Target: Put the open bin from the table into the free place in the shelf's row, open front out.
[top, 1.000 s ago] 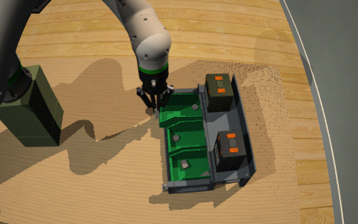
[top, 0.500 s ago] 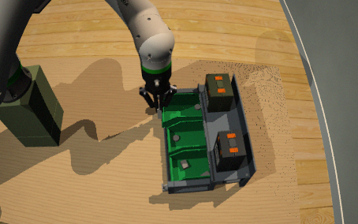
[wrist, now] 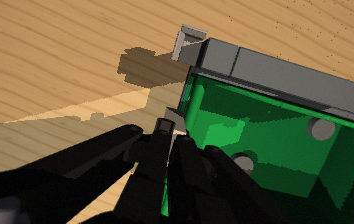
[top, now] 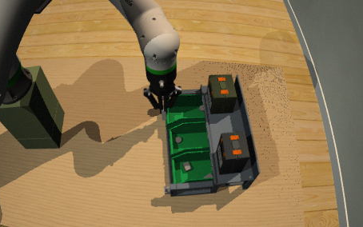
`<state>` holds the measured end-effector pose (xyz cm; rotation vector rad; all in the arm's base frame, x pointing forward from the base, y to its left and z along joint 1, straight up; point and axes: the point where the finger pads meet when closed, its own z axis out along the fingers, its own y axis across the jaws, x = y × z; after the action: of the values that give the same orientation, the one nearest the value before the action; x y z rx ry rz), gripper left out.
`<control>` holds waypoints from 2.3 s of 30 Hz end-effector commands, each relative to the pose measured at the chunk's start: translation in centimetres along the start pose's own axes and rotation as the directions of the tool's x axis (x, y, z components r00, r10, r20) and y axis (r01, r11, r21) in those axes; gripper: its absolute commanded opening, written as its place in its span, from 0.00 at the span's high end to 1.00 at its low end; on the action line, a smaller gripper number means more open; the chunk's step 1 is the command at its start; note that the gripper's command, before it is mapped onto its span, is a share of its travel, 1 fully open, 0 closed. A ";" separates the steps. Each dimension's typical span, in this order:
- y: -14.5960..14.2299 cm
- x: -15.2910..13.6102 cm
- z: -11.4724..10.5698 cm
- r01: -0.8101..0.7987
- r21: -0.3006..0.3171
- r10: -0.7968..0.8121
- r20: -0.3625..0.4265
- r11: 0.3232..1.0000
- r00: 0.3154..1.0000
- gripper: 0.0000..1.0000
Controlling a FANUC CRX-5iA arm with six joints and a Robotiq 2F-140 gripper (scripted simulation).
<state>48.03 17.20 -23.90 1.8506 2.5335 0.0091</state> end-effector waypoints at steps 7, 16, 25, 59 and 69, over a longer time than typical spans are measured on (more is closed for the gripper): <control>0.4 0.0 0.0 0.000 0.000 0.000 0.000 1.000 1.000 1.00; 0.6 0.0 0.0 0.000 0.000 0.000 0.000 1.000 1.000 1.00; 0.7 0.0 0.0 0.000 0.000 0.000 0.000 1.000 1.000 1.00; 0.8 0.0 0.0 0.000 0.000 0.000 0.000 1.000 1.000 1.00; 0.8 0.0 0.0 0.000 0.000 0.000 0.000 1.000 1.000 1.00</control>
<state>48.80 17.45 -23.89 1.8506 2.5336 0.0090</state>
